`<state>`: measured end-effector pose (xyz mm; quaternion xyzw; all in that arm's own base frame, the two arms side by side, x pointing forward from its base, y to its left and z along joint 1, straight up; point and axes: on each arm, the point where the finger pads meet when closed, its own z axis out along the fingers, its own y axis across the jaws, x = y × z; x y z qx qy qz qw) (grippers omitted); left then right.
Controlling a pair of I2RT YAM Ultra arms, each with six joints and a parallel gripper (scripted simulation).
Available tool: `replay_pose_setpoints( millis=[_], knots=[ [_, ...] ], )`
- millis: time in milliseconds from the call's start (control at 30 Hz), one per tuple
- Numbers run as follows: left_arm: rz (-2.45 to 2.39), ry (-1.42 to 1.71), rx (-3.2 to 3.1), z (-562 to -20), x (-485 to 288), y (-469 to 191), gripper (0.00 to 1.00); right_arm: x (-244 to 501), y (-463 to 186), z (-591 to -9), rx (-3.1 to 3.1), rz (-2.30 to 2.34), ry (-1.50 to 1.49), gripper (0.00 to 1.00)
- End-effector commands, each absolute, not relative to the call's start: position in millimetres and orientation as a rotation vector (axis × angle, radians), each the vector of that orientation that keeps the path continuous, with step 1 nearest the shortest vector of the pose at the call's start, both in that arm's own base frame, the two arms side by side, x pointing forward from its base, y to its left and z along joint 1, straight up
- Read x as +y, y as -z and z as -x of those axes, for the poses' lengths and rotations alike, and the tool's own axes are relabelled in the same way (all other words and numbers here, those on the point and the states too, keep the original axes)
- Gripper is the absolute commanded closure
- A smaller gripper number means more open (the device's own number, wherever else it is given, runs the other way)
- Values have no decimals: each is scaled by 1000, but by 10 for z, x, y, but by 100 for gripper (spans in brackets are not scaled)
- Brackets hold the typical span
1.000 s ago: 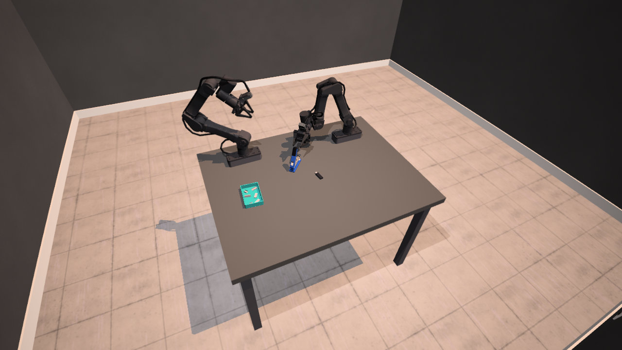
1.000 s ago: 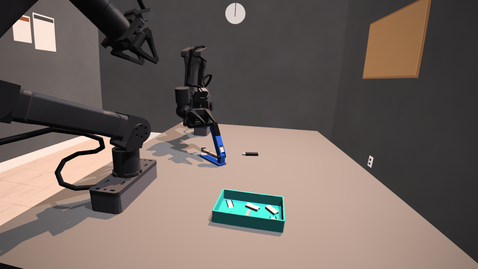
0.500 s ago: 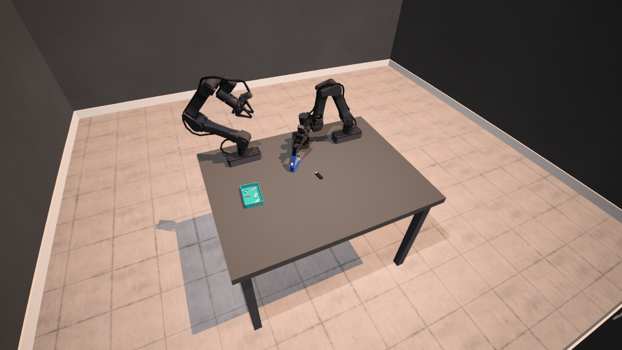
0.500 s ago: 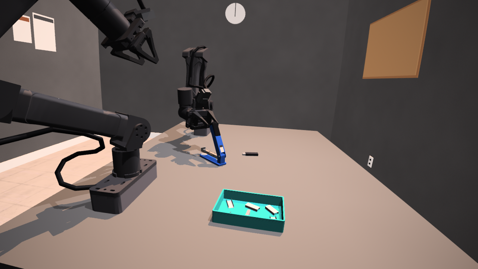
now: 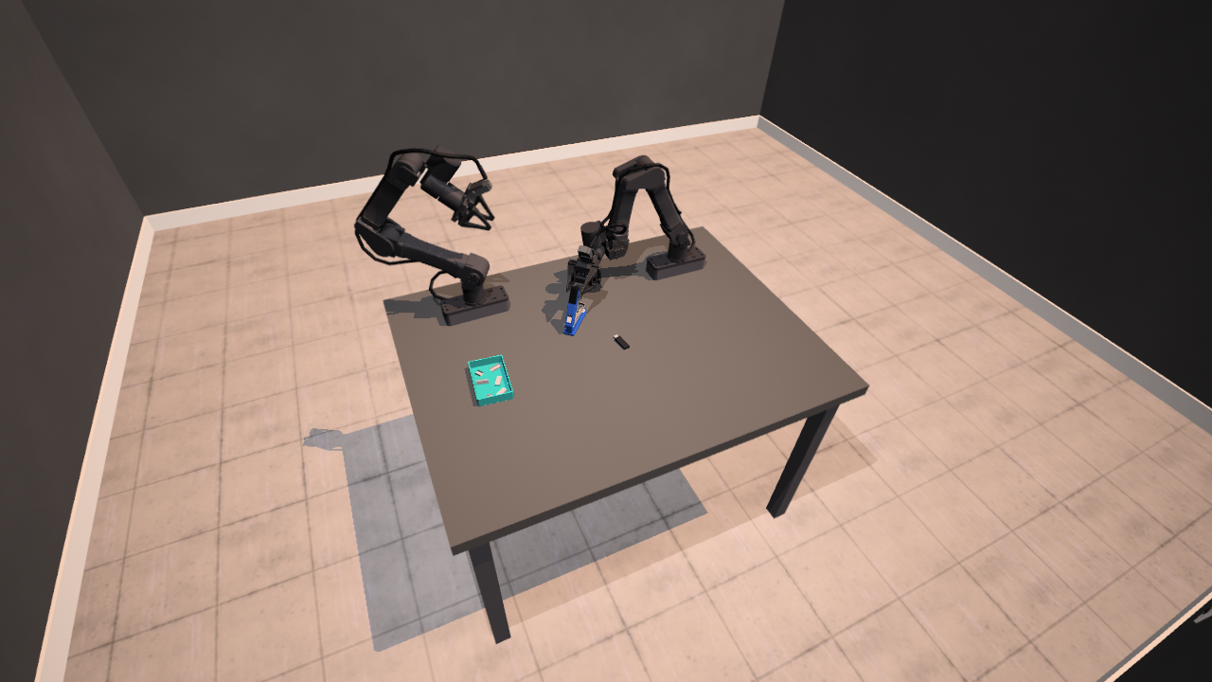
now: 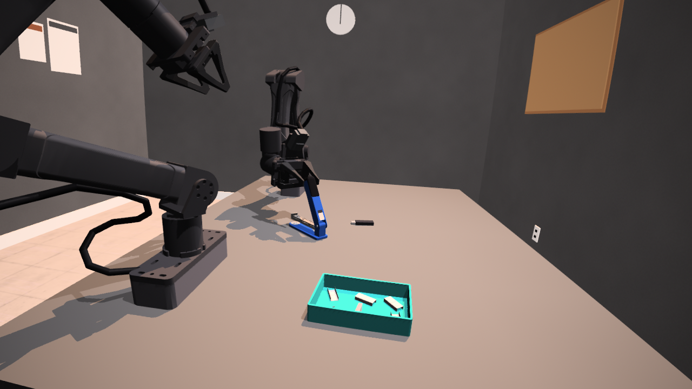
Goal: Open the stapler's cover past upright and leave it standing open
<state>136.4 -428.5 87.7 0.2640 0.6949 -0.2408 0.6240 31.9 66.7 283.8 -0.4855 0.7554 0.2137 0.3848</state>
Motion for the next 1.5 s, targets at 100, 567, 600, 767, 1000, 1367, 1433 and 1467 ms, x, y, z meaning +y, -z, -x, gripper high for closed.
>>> replay_pose_setpoints(
  millis=[100,567,600,767,1000,1367,1433,1467],
  knots=[
    [-614,543,1595,-1404,-4335,-868,63,646,-2876,-307,1924,1225,-550,44],
    [-613,541,1596,-1378,-4301,-875,77,646,-2876,-307,1924,1225,-550,44],
    [-613,541,1596,-1378,-4301,-875,78,646,-2876,-307,1924,1225,-550,44],
    [-601,555,1593,-1377,-4306,-900,95,646,-2876,-307,1924,1225,-550,44],
    [-597,549,1595,-1405,-4326,-915,83,646,-2876,-307,1924,1225,-550,44],
    [-628,543,1694,-1475,-4407,-1006,83,646,-2876,-307,1924,1225,-550,44],
    [-631,541,1703,-1479,-4410,-1008,83,646,-2876,-307,1924,1225,-550,44],
    [-635,538,1715,-1490,-4420,-1015,83,646,-2876,-307,1924,1225,-550,44]
  ],
)
